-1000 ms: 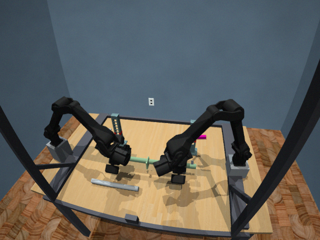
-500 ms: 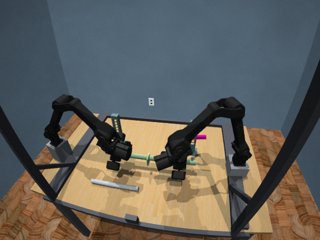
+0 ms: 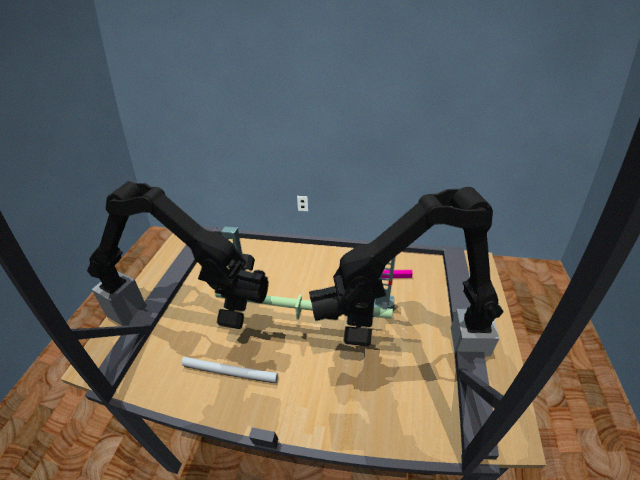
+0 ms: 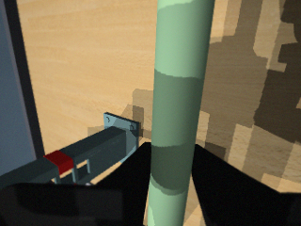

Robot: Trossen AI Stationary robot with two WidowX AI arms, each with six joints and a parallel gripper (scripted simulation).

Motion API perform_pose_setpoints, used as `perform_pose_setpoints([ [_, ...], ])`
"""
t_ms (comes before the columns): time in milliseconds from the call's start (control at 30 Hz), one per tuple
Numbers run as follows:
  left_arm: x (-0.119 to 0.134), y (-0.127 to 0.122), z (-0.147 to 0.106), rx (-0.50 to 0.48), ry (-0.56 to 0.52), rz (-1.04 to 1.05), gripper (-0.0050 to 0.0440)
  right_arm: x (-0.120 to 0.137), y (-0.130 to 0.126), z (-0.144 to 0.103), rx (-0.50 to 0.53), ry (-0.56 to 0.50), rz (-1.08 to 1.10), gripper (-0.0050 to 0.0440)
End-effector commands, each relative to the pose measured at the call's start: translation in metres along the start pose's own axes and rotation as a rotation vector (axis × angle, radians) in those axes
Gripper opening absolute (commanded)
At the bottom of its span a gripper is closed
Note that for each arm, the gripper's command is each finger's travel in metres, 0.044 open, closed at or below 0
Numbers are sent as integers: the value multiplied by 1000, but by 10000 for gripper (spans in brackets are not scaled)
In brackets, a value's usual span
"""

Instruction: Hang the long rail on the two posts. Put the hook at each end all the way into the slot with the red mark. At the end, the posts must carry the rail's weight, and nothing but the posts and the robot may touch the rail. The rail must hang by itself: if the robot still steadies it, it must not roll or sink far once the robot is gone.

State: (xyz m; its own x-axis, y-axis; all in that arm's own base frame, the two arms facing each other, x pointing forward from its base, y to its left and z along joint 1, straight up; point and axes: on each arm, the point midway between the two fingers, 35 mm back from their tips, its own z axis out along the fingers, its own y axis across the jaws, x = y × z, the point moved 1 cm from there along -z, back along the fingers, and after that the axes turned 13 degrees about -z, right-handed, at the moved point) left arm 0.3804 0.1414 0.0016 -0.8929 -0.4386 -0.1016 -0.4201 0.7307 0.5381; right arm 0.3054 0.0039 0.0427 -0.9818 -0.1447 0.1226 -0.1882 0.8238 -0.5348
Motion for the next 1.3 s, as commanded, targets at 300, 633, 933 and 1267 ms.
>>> perform_pose_setpoints([
  [300, -9, 17, -12, 9, -44, -29, -50, 1, -13, -4, 3, -30, 13, -50],
  [633, -13, 43, 5, 6, -44, -29, -50, 5, -38, 13, 6, -30, 13, -50],
  [933, -16, 58, 14, 4, -45, -29, -50, 7, -53, 22, 8, -30, 13, -50],
  [1267, -17, 64, 18, 3, -45, -29, -50, 8, -59, 26, 8, -30, 13, -50],
])
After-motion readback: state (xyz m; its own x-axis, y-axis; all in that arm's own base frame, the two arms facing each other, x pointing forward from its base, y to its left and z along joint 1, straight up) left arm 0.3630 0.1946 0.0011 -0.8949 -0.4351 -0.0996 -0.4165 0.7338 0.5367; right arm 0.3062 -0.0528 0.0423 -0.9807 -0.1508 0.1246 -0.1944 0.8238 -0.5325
